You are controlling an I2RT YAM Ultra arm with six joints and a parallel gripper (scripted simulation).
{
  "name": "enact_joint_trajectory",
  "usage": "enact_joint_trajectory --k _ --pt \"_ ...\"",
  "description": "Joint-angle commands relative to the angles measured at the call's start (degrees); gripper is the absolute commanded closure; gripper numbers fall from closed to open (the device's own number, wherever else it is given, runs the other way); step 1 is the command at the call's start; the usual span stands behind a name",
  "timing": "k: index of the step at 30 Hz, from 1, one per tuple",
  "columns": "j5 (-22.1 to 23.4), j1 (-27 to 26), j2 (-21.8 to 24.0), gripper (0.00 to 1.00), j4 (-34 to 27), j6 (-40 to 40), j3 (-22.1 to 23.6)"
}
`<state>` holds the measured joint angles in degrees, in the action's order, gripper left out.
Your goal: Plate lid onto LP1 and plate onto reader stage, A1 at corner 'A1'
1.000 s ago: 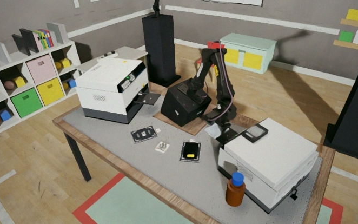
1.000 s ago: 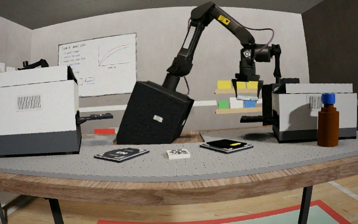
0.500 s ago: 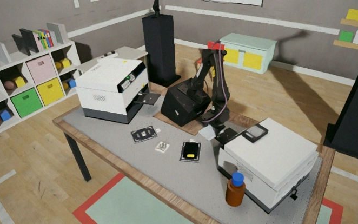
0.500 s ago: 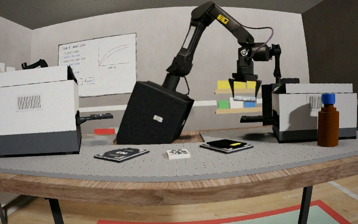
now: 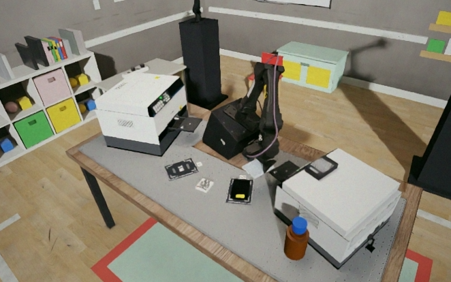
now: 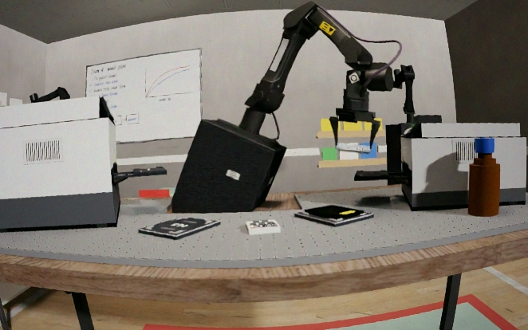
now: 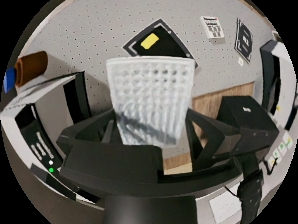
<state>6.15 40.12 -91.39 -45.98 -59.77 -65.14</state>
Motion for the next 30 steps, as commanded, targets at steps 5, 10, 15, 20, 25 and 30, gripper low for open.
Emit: enact_joint_trajectory --k 5,10,15,20,25,30 --pt "0.5 -3.1 0.2 0.14 0.7 4.0 -1.6" --pt "1.3 -5.5 -1.4 0.14 1.3 6.3 0.4" --pt "0.5 -7.5 -0.9 0.14 0.1 8.7 -1.6" --pt "1.5 -9.0 -2.5 0.14 1.1 10.2 -0.6" --pt "0.5 -11.1 -3.5 0.14 -0.5 12.6 -1.7" --pt "2.0 -13.5 -3.4 0.14 1.4 15.0 -0.6"
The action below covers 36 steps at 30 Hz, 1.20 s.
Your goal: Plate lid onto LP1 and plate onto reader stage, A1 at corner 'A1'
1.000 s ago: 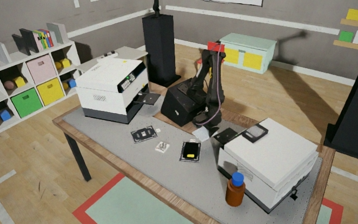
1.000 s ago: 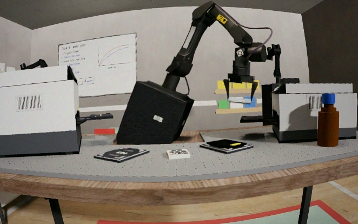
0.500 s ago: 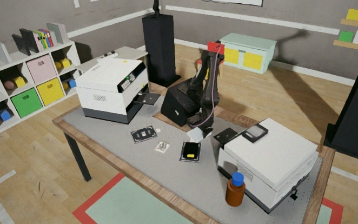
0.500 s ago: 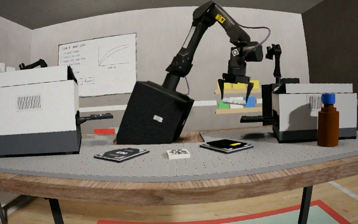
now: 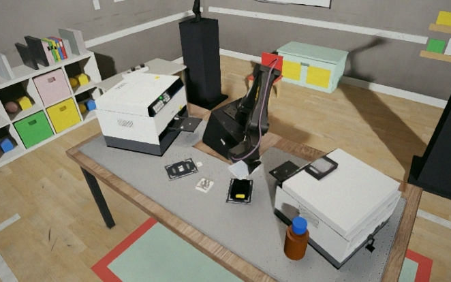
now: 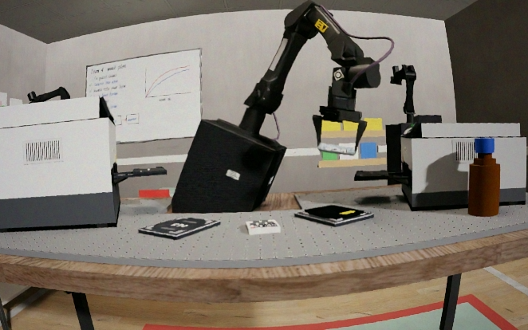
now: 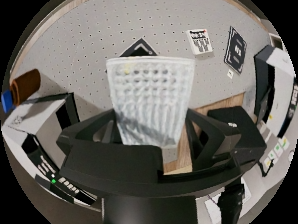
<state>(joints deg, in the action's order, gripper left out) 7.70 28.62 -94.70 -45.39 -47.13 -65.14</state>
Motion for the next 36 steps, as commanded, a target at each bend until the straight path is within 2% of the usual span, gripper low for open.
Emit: enact_joint_trajectory --k 1,6,15,16,19,23,26,28,29,33,36 --pt "0.6 -2.5 -0.8 0.14 0.9 2.8 -0.1" --pt "-0.6 -3.6 -0.5 0.14 -1.0 4.4 -1.8" --pt "1.4 -7.9 -1.7 0.14 1.3 8.5 0.6" --pt "0.1 -8.1 -2.8 0.14 -0.6 9.2 -1.6" --pt "0.6 -9.5 -3.1 0.14 0.0 10.6 -1.5" --pt "1.3 -10.4 -1.5 0.14 1.0 11.6 -1.0" --pt "1.8 -11.9 -3.7 0.14 1.4 12.9 0.2" --pt "1.8 -12.8 -3.9 0.14 1.5 13.8 0.8" --pt "0.7 -13.1 -4.3 0.14 -0.4 14.5 -1.6" --pt "1.6 -14.9 -3.5 0.14 1.0 16.3 -1.0" --pt "2.3 -16.3 -5.1 0.14 1.6 17.7 0.2"
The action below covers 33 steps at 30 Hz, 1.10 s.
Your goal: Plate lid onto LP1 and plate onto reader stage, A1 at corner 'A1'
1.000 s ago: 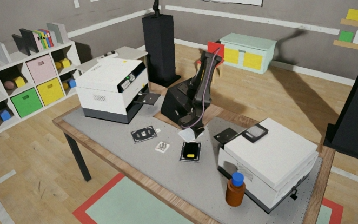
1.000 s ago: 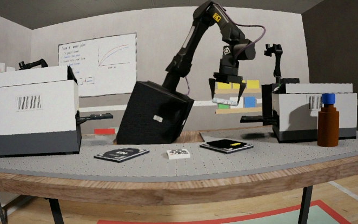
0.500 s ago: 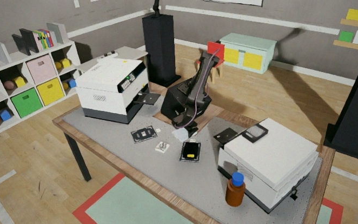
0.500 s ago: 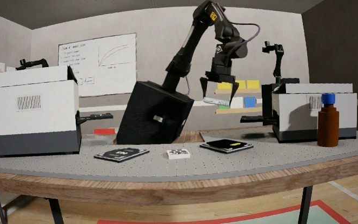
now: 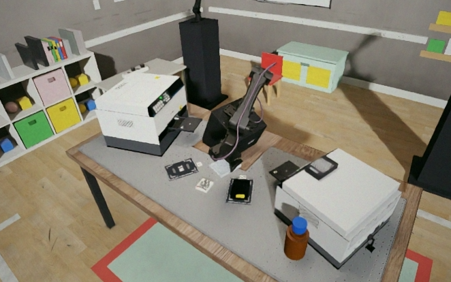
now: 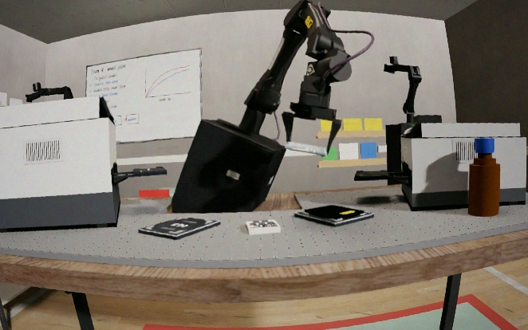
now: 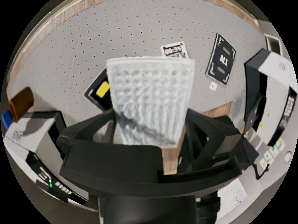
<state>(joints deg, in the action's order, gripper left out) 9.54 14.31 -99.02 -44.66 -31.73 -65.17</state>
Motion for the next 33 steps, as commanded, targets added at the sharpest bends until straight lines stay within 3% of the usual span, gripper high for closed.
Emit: enact_joint_trajectory --k 1,3,4,14,15,33 --pt "0.5 -2.5 -0.9 0.14 0.9 2.8 0.5" --pt "0.5 -2.5 -0.9 0.14 0.9 2.8 0.5" --pt "-0.6 -2.8 -1.3 0.14 -0.9 3.5 -1.6" --pt "1.1 -7.4 -2.3 0.14 1.2 8.1 0.8" --pt "0.3 -7.8 -2.7 0.14 -0.6 8.8 -1.5" --pt "1.9 -15.1 -4.8 0.14 1.5 16.5 -0.3"
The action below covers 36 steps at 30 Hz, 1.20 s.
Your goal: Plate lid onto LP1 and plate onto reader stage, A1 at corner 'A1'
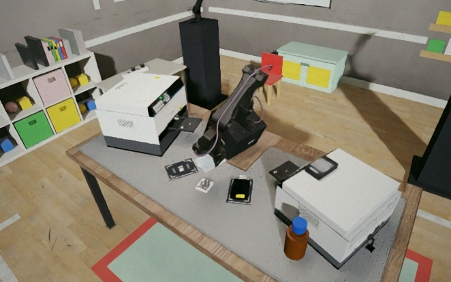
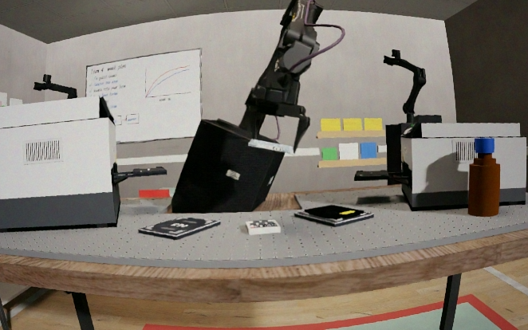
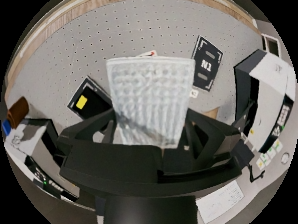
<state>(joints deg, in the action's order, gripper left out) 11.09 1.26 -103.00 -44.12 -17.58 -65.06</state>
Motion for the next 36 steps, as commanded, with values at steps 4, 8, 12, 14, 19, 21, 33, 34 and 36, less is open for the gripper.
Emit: enact_joint_trajectory --k 4,8,12,14,19,21,33,34,36 --pt "0.4 -3.0 -1.1 0.14 0.9 3.2 0.0" --pt "-0.1 -4.7 -1.6 0.14 0.7 5.3 -1.2" --pt "-0.1 -6.4 -2.3 0.14 -0.7 7.7 -1.7" --pt "-0.5 -7.2 -2.8 0.14 -1.1 9.3 -2.1" --pt "0.1 -9.5 -3.3 0.14 0.2 11.6 -2.0" --pt "0.1 -9.5 -3.3 0.14 0.2 11.6 -2.0" --pt "-0.3 -14.6 -5.7 0.14 -2.2 19.7 -3.2" --pt "-0.2 -15.1 -5.8 0.14 -2.2 20.1 -3.2" --pt "-0.1 -16.0 -5.2 0.14 -1.8 21.1 -3.2"
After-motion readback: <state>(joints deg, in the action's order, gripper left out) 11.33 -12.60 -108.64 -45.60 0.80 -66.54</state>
